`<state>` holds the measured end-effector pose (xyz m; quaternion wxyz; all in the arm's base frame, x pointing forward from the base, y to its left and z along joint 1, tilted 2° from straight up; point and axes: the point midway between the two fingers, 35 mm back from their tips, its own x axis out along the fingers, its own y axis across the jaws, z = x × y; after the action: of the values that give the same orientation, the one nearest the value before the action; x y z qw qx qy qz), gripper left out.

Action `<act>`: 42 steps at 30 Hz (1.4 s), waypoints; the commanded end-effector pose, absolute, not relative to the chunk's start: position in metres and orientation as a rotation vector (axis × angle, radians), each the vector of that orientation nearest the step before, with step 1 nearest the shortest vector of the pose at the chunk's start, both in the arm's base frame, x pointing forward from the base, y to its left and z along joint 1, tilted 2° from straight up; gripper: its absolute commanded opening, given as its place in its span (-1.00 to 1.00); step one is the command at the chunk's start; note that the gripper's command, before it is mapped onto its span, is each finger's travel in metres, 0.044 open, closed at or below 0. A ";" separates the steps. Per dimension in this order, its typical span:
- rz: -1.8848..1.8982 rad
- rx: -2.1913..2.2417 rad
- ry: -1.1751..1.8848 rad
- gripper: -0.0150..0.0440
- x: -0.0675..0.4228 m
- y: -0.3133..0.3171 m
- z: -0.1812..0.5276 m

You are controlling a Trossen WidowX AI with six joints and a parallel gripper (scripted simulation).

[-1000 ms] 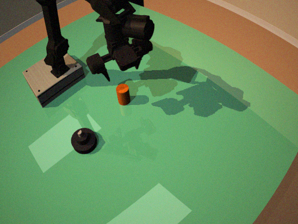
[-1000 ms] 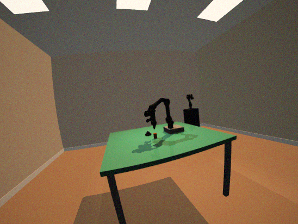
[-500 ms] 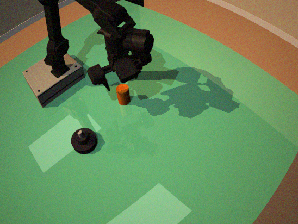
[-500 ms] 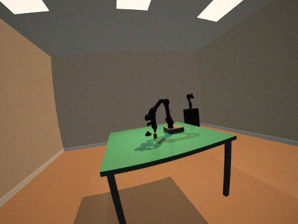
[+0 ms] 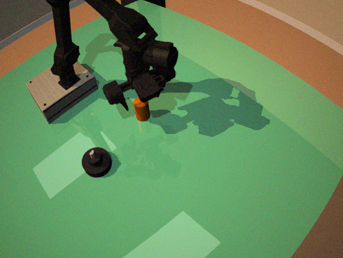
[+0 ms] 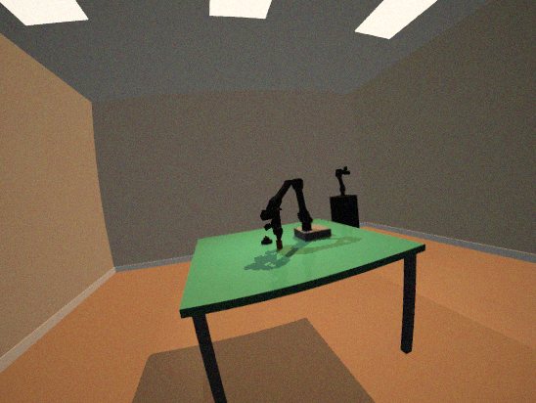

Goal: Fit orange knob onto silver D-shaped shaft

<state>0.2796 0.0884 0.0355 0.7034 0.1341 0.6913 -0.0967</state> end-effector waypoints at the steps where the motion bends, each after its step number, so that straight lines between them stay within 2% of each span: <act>1: -0.218 0.291 1.544 1.00 0.279 0.088 0.027; 27: -0.218 0.292 1.545 1.00 0.277 0.089 -0.012; 37: -0.218 0.292 1.545 0.11 0.277 0.089 -0.012; 42: -0.218 0.292 1.545 0.00 0.277 0.089 -0.012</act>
<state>0.2765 0.0888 -0.0113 0.7014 0.1308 0.6940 -0.0966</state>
